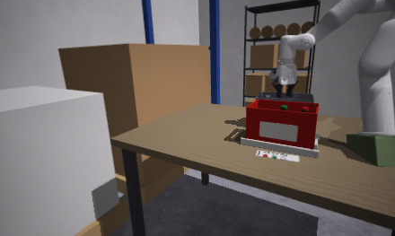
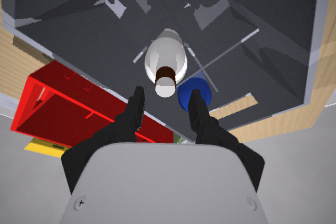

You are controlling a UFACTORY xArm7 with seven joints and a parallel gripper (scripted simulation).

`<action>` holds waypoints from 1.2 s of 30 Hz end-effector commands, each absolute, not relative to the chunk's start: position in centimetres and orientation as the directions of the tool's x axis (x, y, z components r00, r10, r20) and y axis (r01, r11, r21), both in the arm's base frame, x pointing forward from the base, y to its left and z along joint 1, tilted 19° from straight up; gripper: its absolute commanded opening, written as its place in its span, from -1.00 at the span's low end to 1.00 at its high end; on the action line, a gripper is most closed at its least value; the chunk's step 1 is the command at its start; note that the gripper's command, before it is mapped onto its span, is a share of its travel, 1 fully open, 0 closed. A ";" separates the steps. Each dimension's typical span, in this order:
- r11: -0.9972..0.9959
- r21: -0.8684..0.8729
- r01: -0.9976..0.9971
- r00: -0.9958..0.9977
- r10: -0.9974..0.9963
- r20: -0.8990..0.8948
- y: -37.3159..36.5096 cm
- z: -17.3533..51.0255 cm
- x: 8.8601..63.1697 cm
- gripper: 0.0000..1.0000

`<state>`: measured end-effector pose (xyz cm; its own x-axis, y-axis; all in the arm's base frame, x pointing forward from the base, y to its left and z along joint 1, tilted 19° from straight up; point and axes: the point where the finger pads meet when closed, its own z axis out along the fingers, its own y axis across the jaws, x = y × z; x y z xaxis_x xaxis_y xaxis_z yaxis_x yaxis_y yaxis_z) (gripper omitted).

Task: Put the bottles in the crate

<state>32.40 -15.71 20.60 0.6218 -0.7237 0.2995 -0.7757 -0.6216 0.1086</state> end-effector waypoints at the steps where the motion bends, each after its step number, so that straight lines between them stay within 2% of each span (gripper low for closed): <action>1: -0.622 0.107 -0.776 0.621 -0.723 0.303 -15.9 20.1 32.6 0.29; 36: -0.622 0.107 -0.776 0.621 -0.723 0.303 -16.8 17.2 32.9 0.29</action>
